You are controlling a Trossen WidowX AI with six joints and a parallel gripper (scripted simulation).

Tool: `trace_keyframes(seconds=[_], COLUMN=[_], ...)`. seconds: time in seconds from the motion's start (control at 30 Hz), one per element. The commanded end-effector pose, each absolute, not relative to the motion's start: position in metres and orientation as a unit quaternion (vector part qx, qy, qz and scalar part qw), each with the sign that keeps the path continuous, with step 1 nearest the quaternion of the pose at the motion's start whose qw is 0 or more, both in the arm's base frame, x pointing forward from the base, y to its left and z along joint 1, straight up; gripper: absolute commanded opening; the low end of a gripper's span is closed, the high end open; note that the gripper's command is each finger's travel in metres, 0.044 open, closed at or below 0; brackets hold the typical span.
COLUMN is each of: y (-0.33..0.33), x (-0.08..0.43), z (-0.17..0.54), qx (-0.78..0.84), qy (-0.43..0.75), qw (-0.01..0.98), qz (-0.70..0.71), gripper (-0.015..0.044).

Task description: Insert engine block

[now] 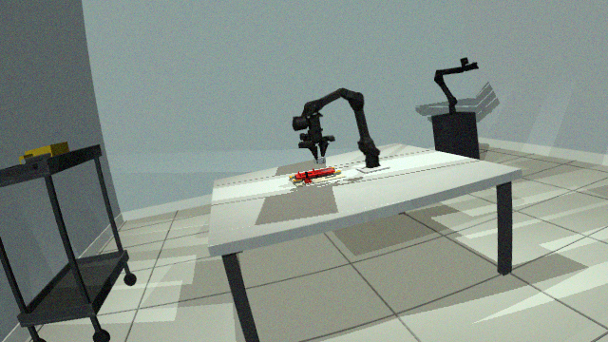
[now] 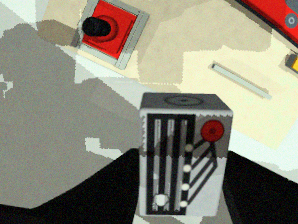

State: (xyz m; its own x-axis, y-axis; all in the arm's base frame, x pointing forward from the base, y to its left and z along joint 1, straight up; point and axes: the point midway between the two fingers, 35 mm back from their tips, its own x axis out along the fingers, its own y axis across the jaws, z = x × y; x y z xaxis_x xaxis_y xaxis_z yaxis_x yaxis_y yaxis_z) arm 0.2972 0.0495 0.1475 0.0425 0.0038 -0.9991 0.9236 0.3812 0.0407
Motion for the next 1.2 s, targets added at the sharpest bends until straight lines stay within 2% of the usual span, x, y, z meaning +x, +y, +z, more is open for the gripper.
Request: trace_keyframes(seconds=[0.0, 1.17], y=[0.039, -0.063], x=[0.305, 0.331], z=[0.144, 0.114], qx=[0.378, 0.147], qy=[0.590, 0.678], qw=[0.616, 0.705], qz=[-0.362, -0.148], gripper=[0.0000, 0.0000])
